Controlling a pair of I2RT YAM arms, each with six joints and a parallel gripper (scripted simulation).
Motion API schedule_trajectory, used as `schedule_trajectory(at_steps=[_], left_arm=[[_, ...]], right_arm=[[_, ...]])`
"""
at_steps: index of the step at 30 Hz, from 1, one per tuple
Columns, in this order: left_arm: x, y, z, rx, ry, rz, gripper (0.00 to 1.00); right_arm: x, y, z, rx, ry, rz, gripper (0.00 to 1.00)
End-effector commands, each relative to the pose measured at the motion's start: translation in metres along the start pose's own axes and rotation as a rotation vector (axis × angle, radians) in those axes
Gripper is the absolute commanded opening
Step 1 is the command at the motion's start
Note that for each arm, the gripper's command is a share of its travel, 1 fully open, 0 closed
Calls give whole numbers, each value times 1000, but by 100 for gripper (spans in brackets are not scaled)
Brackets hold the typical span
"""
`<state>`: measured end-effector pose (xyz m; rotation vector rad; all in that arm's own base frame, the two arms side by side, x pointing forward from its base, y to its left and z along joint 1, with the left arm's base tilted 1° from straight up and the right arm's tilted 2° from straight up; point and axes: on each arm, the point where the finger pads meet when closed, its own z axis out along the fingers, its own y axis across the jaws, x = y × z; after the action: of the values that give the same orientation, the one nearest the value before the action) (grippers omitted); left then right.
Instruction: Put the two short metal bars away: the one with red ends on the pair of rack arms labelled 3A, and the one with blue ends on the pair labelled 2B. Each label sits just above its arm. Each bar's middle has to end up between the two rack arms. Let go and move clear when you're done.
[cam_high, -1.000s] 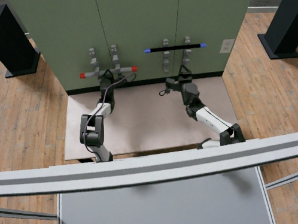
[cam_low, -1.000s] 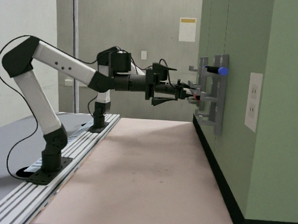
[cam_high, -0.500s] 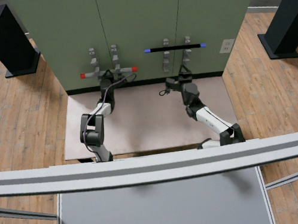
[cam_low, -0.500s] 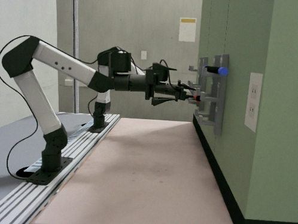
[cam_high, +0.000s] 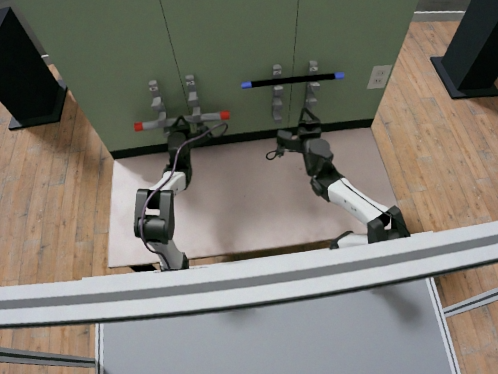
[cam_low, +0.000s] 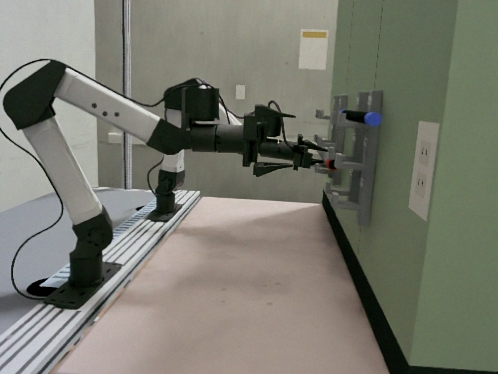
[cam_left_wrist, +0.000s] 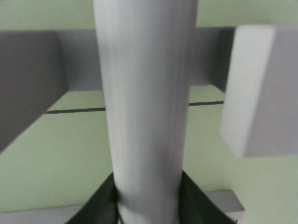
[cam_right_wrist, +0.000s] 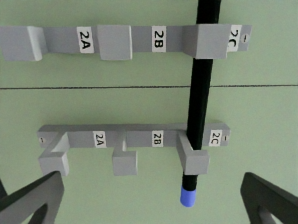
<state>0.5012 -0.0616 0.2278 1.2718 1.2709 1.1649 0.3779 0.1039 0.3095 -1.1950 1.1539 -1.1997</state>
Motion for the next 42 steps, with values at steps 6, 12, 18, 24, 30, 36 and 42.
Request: schedule_trajectory(at_steps=[6,12,18,24,30,36,42], left_arm=[[4,20,3,-86,6,-12,0],[4,17,3,-86,6,-12,0],[4,15,3,-86,6,-12,0],[4,13,4,-86,6,-12,0],[4,10,4,-86,6,-12,0],[4,9,4,-86,6,-12,0],[4,6,4,-86,6,-12,0]], right_arm=[[-2,11,-1,-16,-1,-11,100],[-2,11,-1,-16,-1,-11,100],[-2,11,-1,-16,-1,-11,100],[-2,11,-1,-16,-1,-11,100],[-2,11,-1,-16,-1,-11,100],[-2,11,-1,-16,-1,-11,100],[-2,11,-1,-16,-1,-11,100]])
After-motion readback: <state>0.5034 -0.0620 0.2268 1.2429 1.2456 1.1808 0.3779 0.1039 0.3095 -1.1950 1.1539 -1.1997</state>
